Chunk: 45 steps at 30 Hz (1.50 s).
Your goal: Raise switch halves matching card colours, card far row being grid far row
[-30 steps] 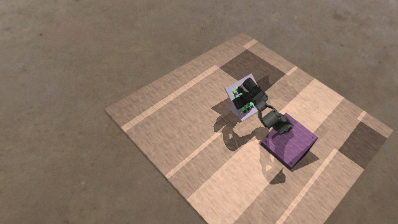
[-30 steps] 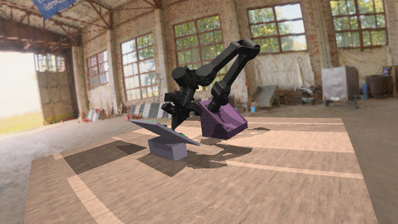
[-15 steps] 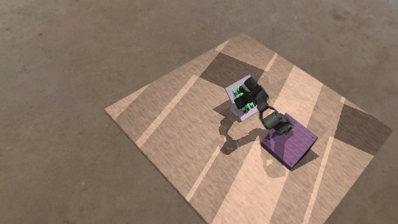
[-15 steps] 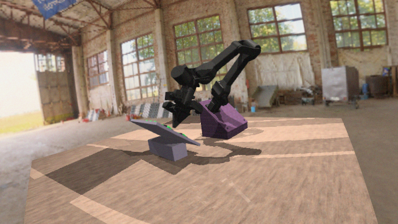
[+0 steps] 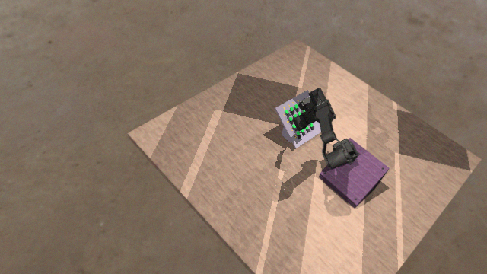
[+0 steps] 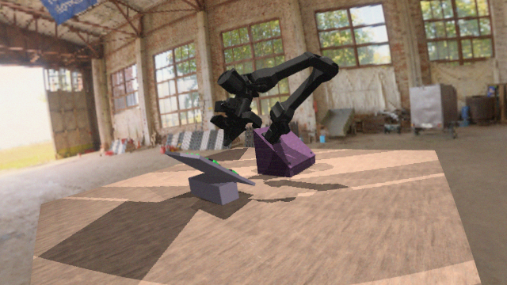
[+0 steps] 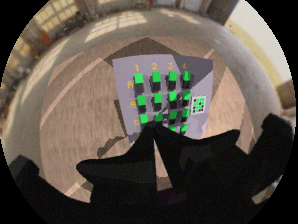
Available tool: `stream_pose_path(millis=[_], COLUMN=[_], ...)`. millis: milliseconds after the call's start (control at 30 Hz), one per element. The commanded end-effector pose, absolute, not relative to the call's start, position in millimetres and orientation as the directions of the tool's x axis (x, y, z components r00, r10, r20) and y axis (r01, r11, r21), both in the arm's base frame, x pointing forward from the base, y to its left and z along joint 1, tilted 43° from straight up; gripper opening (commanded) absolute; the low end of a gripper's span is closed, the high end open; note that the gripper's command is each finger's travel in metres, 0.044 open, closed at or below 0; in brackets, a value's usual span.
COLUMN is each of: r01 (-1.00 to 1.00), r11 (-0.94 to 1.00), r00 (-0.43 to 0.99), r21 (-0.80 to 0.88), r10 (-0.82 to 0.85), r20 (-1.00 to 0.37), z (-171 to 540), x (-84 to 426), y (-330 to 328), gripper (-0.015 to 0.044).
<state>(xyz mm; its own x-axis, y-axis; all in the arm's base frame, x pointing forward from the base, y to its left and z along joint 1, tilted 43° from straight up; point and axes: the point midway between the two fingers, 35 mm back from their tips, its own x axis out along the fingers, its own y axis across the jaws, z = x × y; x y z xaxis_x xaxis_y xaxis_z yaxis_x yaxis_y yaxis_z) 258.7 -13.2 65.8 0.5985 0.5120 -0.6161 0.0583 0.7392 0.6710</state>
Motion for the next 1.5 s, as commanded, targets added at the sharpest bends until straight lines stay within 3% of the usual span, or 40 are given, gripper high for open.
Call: stream_pose_path(millis=[0,233,1467], r01=[0.067,0.062,0.060], r11=[0.744,0.739,0.738], r00=[0.592,0.601,0.581], r21=[0.665,0.671,0.672], r10=[0.507,0.509,0.522], r20=[-0.626,-0.616,-0.624], z=[44,-1,-36], x=[253,235,271], y=[-37,-72,-41], gripper=[0.0000,0.0000,0.0000])
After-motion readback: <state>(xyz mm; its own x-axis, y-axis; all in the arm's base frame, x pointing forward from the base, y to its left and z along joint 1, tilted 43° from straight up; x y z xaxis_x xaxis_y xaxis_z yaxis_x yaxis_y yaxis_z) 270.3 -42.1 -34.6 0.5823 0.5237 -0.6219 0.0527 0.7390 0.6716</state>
